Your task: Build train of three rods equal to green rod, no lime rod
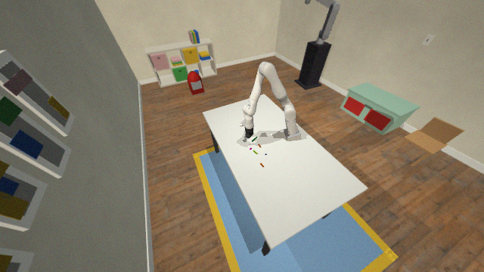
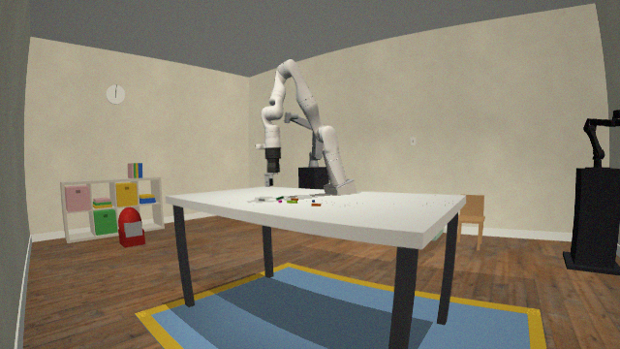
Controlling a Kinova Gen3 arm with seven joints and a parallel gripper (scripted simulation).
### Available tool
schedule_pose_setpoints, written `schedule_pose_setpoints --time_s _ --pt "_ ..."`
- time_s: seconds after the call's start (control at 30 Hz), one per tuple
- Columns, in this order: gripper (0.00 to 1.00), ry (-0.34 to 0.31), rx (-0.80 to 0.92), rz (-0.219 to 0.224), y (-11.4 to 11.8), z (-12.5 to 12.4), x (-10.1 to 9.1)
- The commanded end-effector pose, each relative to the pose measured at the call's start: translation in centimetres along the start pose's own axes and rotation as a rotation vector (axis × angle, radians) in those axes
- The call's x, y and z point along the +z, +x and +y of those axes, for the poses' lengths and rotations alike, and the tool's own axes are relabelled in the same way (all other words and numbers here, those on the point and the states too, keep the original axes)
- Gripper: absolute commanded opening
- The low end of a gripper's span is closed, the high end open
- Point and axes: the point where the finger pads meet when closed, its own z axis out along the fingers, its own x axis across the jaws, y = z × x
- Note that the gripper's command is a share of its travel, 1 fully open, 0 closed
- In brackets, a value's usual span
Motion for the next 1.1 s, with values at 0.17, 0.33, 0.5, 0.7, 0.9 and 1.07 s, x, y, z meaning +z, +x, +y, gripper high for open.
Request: schedule_pose_setpoints --time_s 0.17,0.33,0.5,0.7,0.9,1.07 --pt "1.0 0.017 0.188 -0.005 1.69 -4.65 0.12" --pt "0.54 0.017 0.188 -0.005 1.7 -4.66 0.12" --pt "0.54 0.017 0.188 -0.005 1.7 -4.66 0.12" --pt "0.54 0.017 0.188 -0.005 1.7 -4.66 0.12" --pt "0.54 0.017 0.188 -0.005 1.7 -4.66 0.12" --pt "0.54 0.017 0.188 -0.005 1.7 -4.66 0.12"
